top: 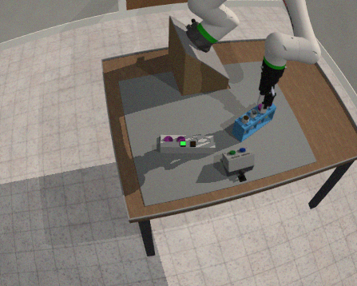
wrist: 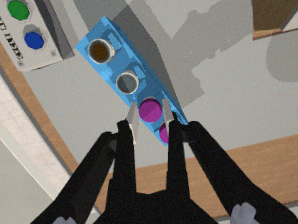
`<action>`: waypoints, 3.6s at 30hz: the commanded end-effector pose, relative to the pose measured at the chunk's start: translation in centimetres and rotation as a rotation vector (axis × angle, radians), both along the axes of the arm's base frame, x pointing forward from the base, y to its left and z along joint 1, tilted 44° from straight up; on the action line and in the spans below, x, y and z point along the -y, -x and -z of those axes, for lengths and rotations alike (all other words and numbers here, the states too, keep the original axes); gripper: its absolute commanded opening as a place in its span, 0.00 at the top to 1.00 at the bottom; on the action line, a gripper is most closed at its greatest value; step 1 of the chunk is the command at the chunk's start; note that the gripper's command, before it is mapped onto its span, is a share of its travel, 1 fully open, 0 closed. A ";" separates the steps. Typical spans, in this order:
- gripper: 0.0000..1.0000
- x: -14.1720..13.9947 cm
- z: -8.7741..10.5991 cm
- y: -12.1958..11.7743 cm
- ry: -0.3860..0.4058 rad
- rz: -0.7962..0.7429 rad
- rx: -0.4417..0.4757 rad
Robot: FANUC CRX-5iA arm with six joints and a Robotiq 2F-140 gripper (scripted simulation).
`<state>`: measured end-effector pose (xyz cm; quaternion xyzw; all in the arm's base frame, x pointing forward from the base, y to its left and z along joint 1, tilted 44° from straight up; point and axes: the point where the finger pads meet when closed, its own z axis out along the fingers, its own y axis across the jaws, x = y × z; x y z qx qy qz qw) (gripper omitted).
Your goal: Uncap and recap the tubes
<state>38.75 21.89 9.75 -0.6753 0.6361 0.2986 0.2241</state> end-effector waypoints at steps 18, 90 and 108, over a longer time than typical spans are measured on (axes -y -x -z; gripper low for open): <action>0.65 0.0 0.0 0.0 -0.038 -0.240 0.227; 0.65 -0.1 0.0 0.0 0.001 0.000 -0.001; 0.65 0.0 0.0 0.0 -0.068 -0.421 0.397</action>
